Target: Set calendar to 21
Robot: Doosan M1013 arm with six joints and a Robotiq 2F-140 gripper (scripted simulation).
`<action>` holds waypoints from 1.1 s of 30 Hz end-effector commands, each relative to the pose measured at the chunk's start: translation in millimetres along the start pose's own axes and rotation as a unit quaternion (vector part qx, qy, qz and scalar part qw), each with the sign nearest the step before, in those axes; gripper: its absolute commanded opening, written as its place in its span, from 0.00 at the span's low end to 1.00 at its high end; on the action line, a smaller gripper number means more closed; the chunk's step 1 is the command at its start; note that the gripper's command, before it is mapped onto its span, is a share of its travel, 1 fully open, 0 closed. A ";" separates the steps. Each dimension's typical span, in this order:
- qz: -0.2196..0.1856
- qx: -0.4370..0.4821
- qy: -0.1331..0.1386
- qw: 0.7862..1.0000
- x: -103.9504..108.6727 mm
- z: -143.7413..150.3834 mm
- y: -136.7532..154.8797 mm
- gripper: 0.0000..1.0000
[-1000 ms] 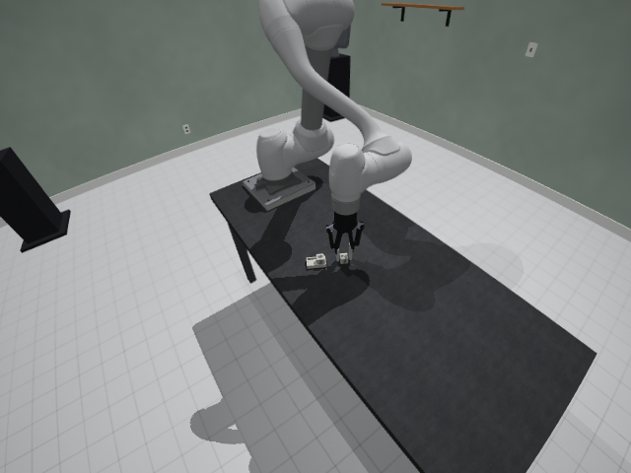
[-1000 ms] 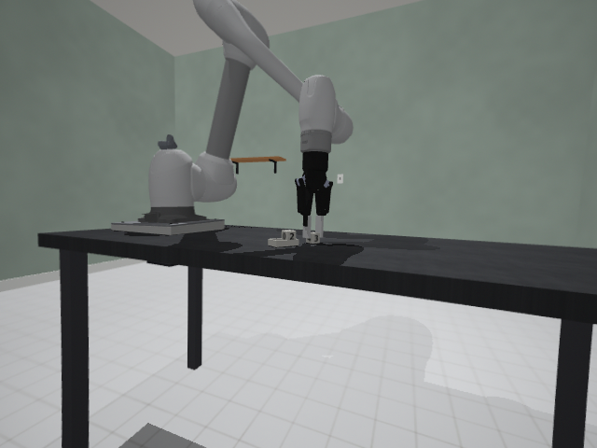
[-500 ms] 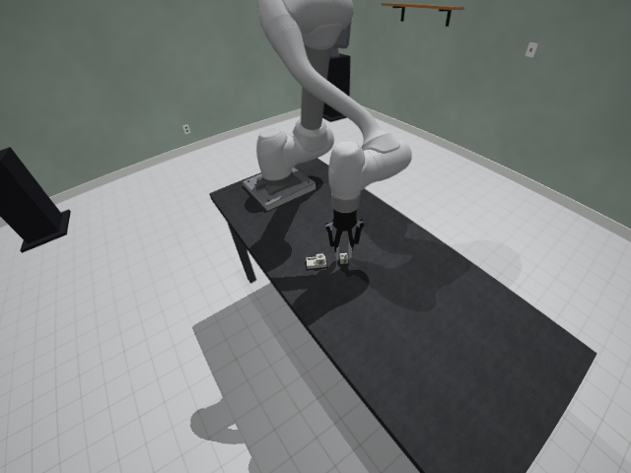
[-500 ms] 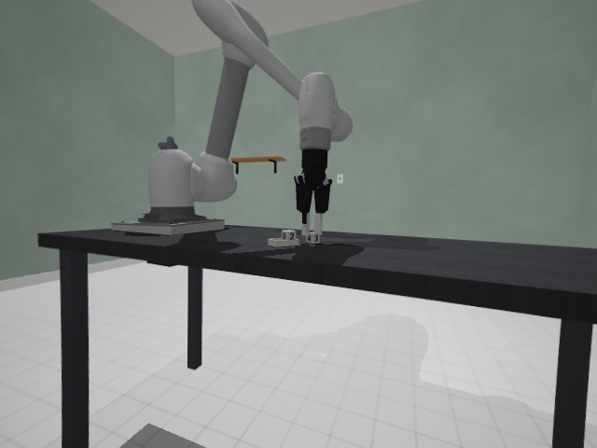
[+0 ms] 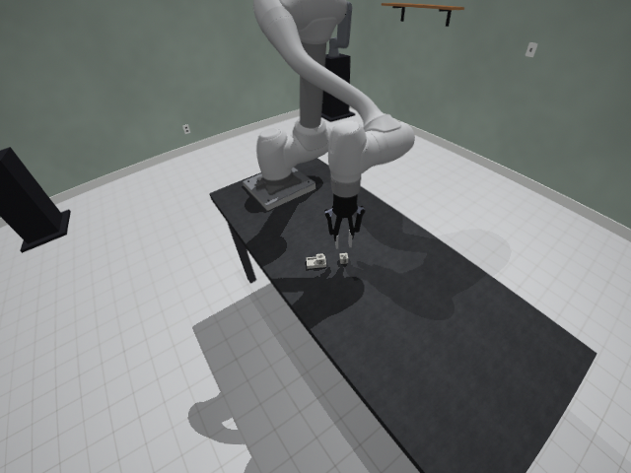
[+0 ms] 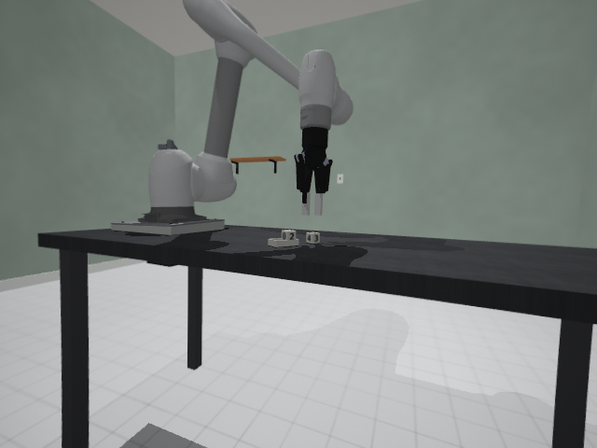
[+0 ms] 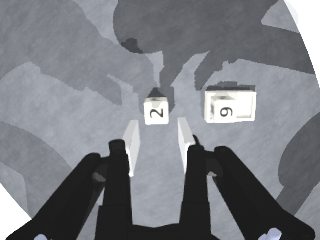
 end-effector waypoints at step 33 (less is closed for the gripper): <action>0.002 0.000 -0.003 1.000 22.8 -4.7 -0.6 1.00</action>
Point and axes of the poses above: the point where the finger pads meet when closed, its own x axis back along the fingers, its own z axis across the jaws, y = z × x, the point moved 9 cm from there along x, back along the fingers, and after that the axes turned 2 degrees about -x, right-handed, at the moved point
